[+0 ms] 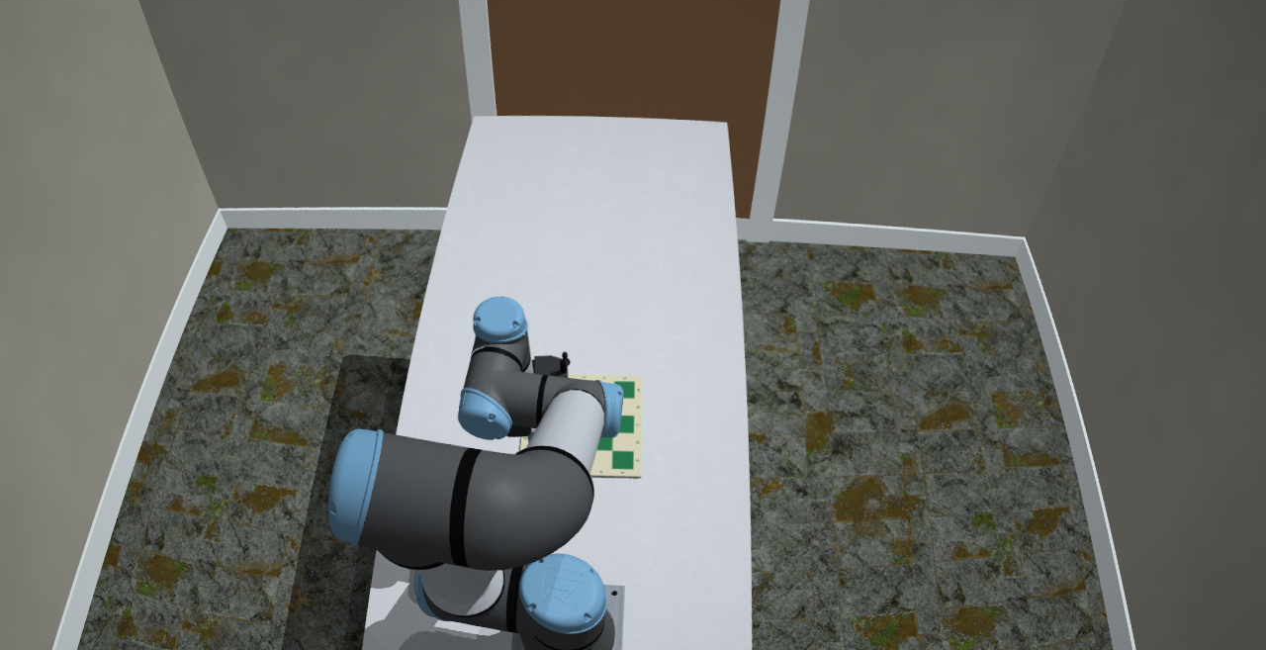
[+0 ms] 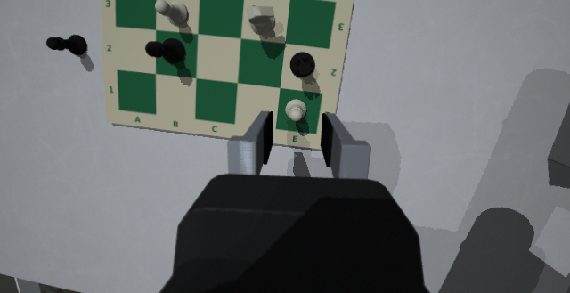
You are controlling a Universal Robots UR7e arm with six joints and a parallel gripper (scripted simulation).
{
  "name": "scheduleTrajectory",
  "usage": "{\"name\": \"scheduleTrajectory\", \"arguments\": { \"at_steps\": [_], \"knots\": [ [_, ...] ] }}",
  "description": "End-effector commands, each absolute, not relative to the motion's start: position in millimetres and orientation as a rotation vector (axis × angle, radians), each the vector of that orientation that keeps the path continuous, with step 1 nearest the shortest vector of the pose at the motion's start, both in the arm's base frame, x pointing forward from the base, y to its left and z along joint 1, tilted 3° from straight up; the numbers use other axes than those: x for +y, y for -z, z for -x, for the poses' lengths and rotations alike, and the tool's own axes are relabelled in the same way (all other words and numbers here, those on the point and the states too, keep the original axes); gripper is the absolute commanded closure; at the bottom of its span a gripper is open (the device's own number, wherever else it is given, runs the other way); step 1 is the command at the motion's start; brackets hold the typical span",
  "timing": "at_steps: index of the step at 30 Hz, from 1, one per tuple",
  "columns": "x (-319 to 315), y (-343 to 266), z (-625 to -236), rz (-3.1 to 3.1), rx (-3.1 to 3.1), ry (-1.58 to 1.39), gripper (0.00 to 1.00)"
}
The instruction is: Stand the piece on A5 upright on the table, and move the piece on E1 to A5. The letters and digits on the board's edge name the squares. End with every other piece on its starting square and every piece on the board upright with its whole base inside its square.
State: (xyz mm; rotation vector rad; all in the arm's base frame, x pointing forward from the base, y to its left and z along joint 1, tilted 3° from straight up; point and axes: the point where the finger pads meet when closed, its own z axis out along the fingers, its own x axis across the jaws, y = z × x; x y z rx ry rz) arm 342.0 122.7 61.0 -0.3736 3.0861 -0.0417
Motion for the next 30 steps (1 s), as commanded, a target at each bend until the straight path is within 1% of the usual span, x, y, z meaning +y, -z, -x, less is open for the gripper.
{"name": "scheduleTrajectory", "arguments": {
  "at_steps": [1,13,30],
  "knots": [
    [123,-54,-343,0.373,3.084,0.042,0.32],
    [122,-37,-344,0.373,3.084,0.042,0.32],
    [122,-30,-344,0.373,3.084,0.042,0.32]
  ]
}}
